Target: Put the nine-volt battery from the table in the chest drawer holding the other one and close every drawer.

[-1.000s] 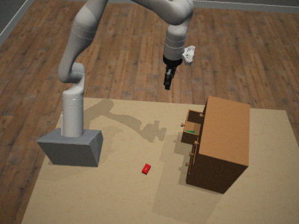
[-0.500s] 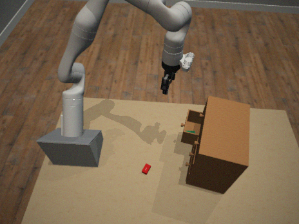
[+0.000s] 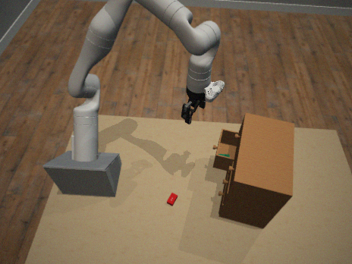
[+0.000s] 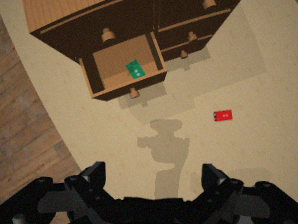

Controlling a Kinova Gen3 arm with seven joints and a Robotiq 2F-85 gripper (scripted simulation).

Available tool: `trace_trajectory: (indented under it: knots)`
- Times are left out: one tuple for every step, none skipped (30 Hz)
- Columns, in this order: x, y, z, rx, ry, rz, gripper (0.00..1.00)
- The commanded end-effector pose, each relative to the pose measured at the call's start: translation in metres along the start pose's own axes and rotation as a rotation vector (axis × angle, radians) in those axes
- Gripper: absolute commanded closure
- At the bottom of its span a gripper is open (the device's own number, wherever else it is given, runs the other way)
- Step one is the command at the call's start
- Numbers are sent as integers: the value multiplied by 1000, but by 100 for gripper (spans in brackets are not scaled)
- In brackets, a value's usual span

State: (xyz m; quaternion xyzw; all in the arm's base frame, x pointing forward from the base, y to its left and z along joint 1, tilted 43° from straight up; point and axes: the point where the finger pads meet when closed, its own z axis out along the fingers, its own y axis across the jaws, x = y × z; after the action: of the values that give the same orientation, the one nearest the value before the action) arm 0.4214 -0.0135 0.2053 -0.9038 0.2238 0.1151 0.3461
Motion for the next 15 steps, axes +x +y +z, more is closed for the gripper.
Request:
trace_trajectory:
  knots:
    - [-1,6,10,0,-14,31,0]
    - [-1,6,10,0,-14,31,0]
    - [-1,9,14,0,-14,55,0]
    - [0,13,18,0,-14,79,0]
    - [1,16,22,-1,-14,104,0]
    - [2,19,26,-1,-14,129,0]
    - [3,23,31,-1,-14,156,0]
    - [3,27,35,-1,-14,182,0]
    - [4,30,40,-1,-14,209,0]
    - [5,34,45,-1,-14,237,0]
    - [6,38,49,-2,-14,265,0]
    - [7,42,54,-2,-14,294,0]
    - [8,45,59,-2,-14,323,0]
    - [9,49,64,-2,-14,352,0]
    - [10,53,69,-2,-14,382,0]
